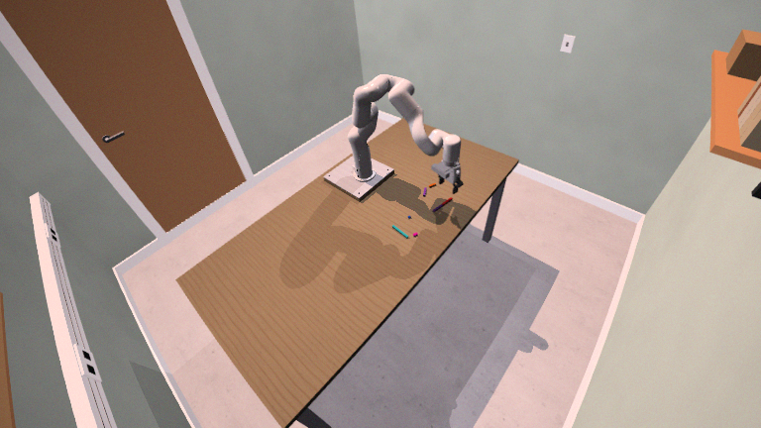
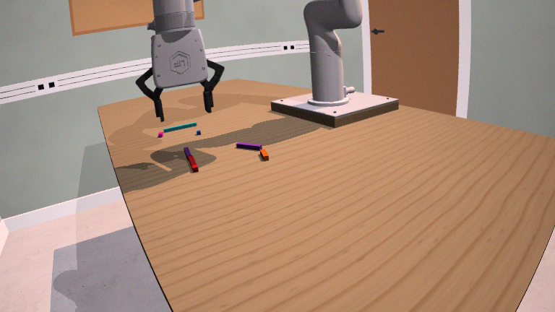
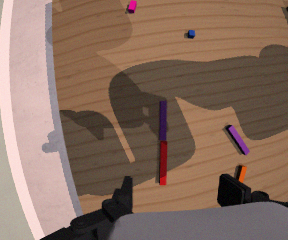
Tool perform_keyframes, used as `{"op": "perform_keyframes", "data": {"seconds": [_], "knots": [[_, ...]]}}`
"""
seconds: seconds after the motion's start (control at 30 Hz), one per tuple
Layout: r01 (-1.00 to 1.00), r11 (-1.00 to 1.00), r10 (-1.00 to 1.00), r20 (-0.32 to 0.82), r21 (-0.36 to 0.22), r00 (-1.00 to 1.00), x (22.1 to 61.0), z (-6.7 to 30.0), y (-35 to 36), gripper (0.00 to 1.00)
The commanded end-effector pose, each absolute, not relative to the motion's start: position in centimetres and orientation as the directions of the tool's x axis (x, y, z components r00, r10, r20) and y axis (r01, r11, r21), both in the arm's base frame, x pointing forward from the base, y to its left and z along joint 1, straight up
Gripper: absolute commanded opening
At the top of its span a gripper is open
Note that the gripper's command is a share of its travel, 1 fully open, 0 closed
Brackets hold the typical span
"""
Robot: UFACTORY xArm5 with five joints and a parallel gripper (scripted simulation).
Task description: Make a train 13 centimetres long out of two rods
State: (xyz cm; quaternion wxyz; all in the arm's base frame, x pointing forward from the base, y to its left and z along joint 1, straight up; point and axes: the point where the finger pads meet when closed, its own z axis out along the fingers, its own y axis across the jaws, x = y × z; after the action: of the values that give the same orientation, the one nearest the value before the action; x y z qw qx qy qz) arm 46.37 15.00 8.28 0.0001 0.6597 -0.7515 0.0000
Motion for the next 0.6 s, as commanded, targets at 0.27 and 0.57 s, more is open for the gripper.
{"op": "perform_keyframes", "data": {"seconds": [0.27, 0.57], "knots": [[-0.992, 0.129, -0.992, -0.002, -0.004, -0.129, 46.5, 11.7, 15.1, 1.00], [-0.992, 0.129, -0.992, -0.002, -0.004, -0.129, 46.5, 15.7, 15.1, 1.00]]}}
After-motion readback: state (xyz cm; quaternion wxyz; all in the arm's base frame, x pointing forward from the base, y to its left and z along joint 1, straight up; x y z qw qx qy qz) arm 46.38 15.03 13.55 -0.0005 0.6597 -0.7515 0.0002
